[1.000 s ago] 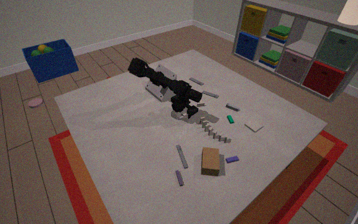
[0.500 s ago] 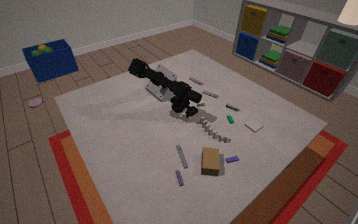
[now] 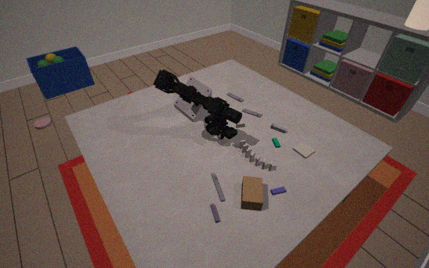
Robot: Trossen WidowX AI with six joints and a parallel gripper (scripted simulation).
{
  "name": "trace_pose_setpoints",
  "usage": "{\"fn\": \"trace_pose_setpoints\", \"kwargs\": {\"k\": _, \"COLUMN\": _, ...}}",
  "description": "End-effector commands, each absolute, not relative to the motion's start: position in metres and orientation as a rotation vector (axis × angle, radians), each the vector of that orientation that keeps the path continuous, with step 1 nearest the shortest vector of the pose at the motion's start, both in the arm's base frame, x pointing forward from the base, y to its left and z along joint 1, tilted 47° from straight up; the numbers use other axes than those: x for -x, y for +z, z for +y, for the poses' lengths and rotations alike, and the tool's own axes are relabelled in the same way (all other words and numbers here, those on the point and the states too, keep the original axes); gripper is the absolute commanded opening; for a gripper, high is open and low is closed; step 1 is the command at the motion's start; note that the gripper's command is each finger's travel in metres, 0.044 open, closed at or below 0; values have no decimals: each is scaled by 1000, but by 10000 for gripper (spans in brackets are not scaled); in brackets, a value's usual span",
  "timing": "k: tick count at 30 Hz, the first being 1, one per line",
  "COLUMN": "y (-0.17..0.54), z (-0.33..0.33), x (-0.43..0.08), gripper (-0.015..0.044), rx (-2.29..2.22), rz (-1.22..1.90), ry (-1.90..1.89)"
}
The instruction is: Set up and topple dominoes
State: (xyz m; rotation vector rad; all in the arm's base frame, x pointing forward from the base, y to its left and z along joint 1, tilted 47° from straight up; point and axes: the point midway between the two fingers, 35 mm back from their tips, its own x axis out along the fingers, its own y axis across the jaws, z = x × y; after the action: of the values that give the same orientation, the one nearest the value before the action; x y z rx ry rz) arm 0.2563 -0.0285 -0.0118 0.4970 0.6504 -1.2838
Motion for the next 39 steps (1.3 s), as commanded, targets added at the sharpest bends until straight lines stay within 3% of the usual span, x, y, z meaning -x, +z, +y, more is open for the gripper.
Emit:
{"fn": "trace_pose_setpoints", "kwargs": {"k": 1, "y": -11, "z": -28, "x": -256, "gripper": 107, "rx": -492, "rz": 649, "ry": -1283}}
{"fn": "trace_pose_setpoints", "kwargs": {"k": 14, "y": 91, "z": 78, "x": -226, "gripper": 107, "rx": -495, "rz": 656, "ry": -1282}}
{"fn": "trace_pose_setpoints", "kwargs": {"k": 18, "y": 97, "z": 85, "x": -224, "gripper": 107, "rx": -494, "rz": 656, "ry": -1282}}
{"fn": "trace_pose_setpoints", "kwargs": {"k": 39, "y": 220, "z": -28, "x": -255, "gripper": 107, "rx": 565, "rz": 1310, "ry": -597}}
